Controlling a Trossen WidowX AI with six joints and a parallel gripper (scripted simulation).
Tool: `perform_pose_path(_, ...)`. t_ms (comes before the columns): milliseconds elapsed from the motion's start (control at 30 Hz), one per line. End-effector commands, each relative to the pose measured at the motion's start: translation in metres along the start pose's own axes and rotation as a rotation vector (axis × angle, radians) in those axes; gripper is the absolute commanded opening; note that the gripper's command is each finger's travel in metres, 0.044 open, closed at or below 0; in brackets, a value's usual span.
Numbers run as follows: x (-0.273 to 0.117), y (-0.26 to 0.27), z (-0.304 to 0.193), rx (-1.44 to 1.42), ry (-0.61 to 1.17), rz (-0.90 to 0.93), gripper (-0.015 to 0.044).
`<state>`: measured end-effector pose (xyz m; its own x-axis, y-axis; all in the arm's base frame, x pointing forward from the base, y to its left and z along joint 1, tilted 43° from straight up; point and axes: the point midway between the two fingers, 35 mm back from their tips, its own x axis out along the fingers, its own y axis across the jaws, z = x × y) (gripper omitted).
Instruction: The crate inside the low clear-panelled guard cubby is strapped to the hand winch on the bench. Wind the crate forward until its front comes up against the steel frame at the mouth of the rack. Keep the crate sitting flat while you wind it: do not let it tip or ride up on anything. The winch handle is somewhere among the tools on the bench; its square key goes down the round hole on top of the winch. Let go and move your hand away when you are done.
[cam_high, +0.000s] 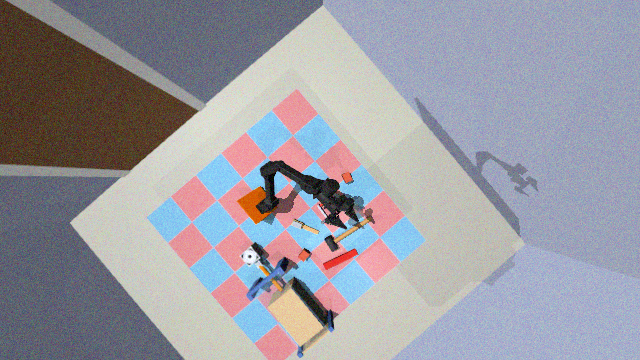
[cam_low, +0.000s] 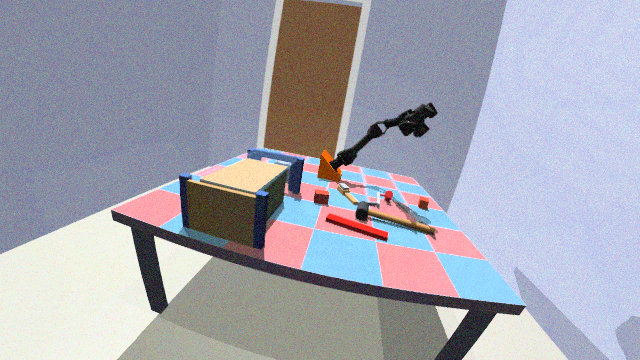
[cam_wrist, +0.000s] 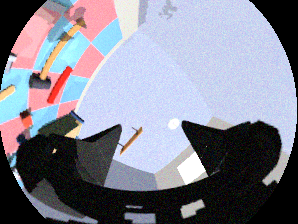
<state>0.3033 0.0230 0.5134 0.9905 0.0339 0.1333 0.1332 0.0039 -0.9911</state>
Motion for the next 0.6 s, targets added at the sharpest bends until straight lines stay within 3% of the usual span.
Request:
perform_pose_path(0,0.02,0.055,0.027,-0.14,-0.144,0.184,0.044)
perform_pose_path(267,0.027,0.163,0.08,-0.403,-0.53,0.501,0.044)
perform_pose_path(567,-0.022,0.269,0.136,-0.536,-1.139,0.747,0.044)
